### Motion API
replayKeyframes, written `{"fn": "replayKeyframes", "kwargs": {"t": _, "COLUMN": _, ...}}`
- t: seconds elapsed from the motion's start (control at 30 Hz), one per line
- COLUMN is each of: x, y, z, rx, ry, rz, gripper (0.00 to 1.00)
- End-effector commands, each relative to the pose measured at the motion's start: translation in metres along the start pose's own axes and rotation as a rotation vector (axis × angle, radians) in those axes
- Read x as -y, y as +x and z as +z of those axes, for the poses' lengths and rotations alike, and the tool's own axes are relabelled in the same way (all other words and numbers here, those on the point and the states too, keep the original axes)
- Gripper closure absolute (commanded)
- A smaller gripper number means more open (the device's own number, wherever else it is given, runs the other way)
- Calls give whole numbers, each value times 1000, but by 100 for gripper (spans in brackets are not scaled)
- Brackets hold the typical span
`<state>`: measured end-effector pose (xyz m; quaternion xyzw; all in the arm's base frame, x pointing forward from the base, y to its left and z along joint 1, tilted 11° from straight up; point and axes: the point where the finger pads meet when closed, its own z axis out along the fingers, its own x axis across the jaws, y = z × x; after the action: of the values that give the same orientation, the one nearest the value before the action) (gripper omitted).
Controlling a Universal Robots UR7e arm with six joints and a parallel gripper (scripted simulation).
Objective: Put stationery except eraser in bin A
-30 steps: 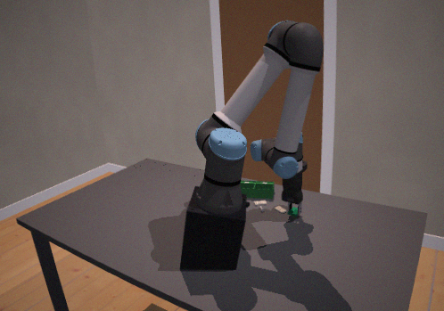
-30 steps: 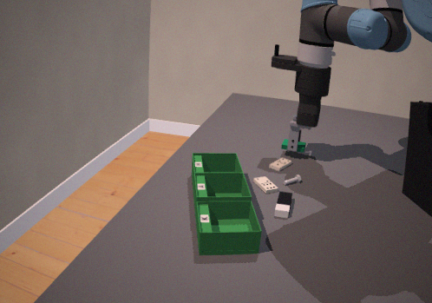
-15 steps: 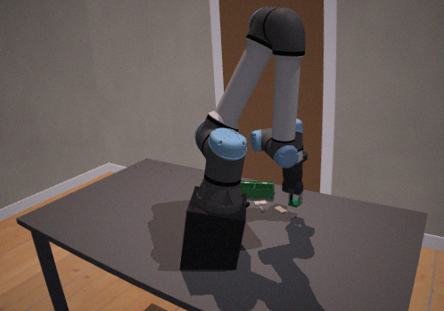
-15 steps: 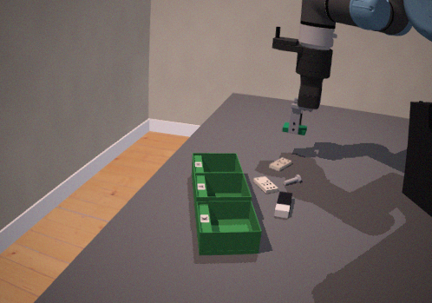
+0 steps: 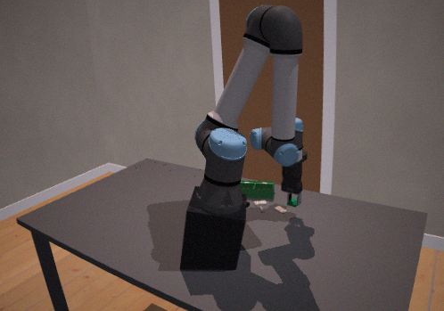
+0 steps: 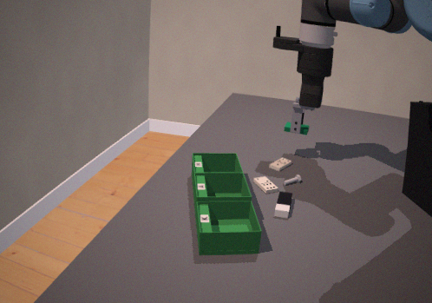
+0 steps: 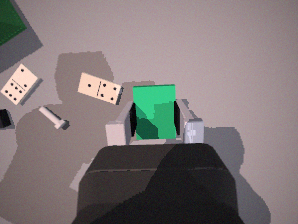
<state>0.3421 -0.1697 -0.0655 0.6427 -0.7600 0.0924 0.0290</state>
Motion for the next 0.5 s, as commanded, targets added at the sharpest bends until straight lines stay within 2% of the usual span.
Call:
{"fn": "replayKeyframes", "kwargs": {"t": 0.0, "x": 1, "y": 0, "z": -8, "rx": -3, "ry": 3, "rz": 0, "gripper": 30}}
{"fn": "replayKeyframes", "kwargs": {"t": 0.23, "x": 0, "y": 0, "z": -8, "rx": -3, "ry": 3, "rz": 0, "gripper": 30}}
{"fn": "replayKeyframes", "kwargs": {"t": 0.47, "x": 12, "y": -40, "z": -7, "rx": -3, "ry": 3, "rz": -1, "gripper": 30}}
